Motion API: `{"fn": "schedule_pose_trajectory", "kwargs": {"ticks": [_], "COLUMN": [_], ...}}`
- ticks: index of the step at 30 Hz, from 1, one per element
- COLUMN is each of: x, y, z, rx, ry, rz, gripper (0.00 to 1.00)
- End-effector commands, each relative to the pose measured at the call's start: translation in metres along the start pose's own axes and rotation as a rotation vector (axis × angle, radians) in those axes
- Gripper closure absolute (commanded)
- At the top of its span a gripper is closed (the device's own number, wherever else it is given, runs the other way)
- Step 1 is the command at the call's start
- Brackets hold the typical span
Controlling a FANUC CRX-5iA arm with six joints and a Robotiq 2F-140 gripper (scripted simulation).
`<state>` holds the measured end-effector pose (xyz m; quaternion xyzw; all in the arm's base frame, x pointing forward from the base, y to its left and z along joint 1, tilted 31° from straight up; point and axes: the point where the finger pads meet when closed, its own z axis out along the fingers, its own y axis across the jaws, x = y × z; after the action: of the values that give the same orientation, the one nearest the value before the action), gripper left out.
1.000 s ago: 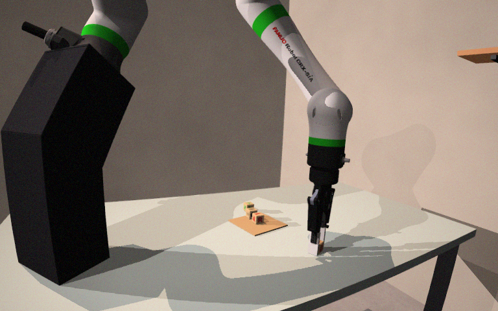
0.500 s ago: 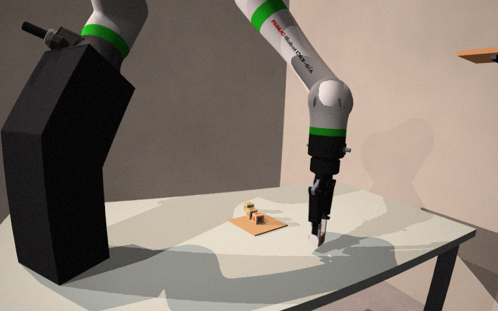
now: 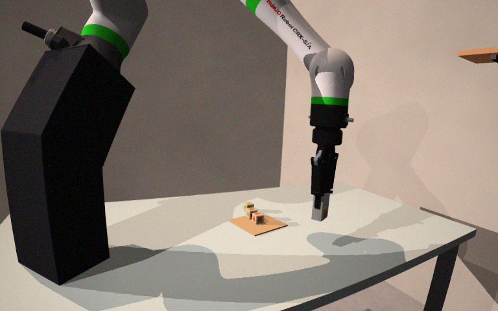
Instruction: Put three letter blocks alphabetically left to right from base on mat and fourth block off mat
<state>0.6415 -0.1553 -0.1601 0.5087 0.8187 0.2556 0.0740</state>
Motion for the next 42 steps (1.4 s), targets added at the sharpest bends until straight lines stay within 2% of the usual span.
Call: {"fn": "schedule_pose_trajectory", "kwargs": {"ticks": [1,12,42], "x": [0.000,0.002,0.060], "y": [0.000,0.001,0.021], "z": [-0.002,-0.002,0.000], "rx": [0.000,0.000,0.002], "ry": [0.000,0.000,0.000], "rz": [0.000,-0.033,-0.823], "gripper": [0.84,0.84,0.84]}}
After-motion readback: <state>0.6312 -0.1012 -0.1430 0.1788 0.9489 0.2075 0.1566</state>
